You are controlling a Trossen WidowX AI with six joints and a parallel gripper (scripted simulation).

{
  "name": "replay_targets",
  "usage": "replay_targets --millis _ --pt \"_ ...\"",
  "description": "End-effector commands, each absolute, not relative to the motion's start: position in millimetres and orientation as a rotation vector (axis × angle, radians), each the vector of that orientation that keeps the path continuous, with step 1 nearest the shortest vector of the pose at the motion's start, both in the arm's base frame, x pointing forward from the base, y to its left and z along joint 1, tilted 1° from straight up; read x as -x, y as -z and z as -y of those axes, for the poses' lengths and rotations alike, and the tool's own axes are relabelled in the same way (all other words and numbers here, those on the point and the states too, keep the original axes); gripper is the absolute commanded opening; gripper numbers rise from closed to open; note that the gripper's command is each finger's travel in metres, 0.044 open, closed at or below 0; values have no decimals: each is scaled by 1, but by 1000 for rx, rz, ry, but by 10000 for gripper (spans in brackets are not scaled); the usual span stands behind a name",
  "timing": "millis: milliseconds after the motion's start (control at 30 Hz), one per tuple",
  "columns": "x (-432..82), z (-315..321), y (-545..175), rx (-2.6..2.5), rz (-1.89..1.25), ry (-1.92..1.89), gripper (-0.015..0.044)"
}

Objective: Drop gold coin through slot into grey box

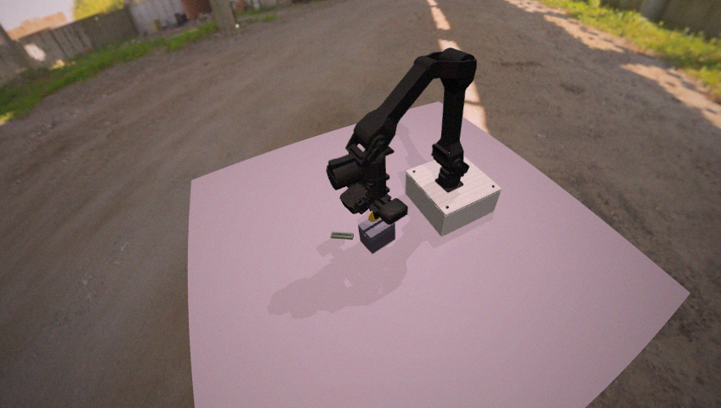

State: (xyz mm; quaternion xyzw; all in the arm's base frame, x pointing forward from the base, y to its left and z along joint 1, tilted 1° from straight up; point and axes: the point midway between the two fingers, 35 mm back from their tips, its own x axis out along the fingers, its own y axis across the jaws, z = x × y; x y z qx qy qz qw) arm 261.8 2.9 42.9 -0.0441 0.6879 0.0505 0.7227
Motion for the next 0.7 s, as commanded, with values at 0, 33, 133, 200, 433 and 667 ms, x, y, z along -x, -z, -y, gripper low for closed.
replay_targets --millis 0,33,133,200,433,667 --pt "-260 -3 -40 101 -1524 -115 0" --pt "-260 -3 -39 100 -1524 -115 0" --pt "-261 -3 -38 99 -1524 -114 0" --pt "-261 -3 -37 99 -1524 -114 0" --pt "-261 -3 -34 96 -1525 -111 0" --pt "-260 -3 -32 94 -1525 -108 0"
